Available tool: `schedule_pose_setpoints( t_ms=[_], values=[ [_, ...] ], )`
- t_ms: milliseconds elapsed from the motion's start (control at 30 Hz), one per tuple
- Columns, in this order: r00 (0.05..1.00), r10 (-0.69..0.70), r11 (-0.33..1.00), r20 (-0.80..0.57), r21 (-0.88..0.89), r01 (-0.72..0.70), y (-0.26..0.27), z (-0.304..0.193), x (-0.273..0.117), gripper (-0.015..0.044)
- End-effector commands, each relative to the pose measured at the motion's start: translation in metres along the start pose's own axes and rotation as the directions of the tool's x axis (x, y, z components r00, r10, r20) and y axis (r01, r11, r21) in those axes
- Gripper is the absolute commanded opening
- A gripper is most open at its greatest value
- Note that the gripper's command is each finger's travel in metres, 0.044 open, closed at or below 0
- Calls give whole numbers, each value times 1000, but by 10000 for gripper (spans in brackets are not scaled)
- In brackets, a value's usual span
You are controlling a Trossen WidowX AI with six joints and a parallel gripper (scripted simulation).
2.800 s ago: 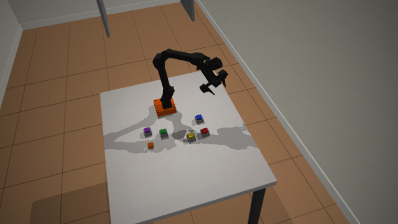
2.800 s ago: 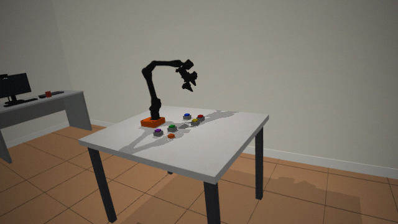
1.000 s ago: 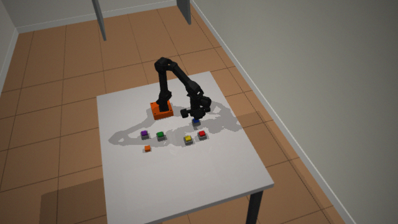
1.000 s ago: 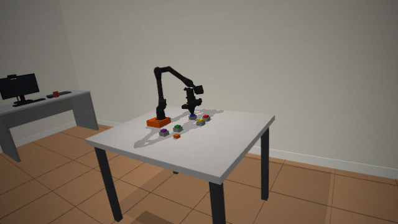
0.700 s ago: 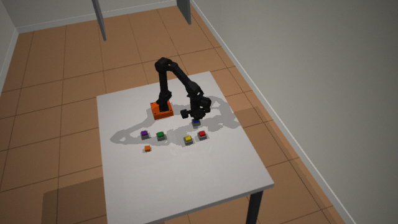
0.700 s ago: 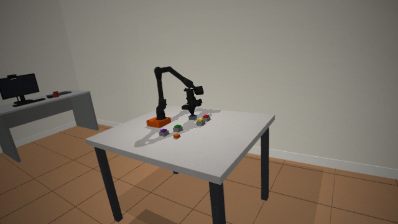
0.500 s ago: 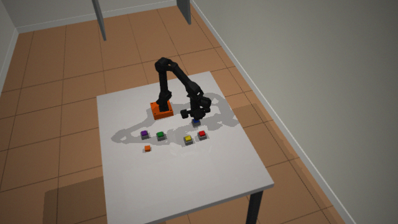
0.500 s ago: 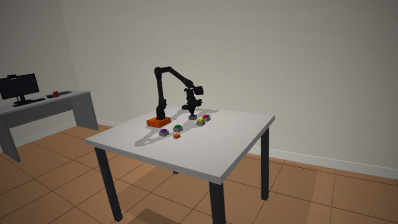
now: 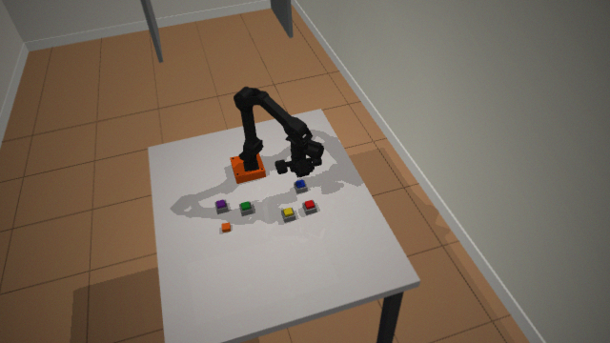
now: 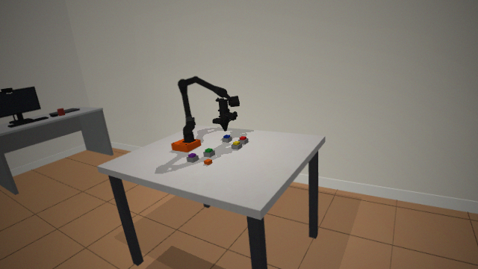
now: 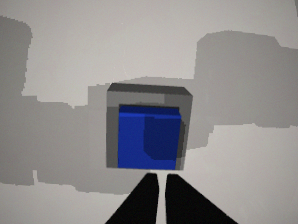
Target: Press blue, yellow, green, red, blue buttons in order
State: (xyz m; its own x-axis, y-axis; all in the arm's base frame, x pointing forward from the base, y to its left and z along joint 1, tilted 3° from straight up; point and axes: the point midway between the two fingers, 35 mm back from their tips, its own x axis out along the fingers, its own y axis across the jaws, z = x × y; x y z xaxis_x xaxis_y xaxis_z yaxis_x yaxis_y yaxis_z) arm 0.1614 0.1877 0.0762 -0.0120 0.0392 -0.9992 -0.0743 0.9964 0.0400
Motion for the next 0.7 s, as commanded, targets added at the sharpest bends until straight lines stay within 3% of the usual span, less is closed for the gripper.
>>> schedule_pose_setpoints(
  t_ms=[0, 233, 533, 667],
  values=[
    [1000, 21, 1000, 15, -3, -21, 3, 2, -43, 20],
    [1000, 20, 1000, 16, -3, -20, -1, 9, -54, 20],
    [1000, 11, 1000, 27, -4, -11, -74, 121, -57, 20],
    [1000, 10, 1000, 28, -4, -10, -92, 137, -56, 20]
  ],
)
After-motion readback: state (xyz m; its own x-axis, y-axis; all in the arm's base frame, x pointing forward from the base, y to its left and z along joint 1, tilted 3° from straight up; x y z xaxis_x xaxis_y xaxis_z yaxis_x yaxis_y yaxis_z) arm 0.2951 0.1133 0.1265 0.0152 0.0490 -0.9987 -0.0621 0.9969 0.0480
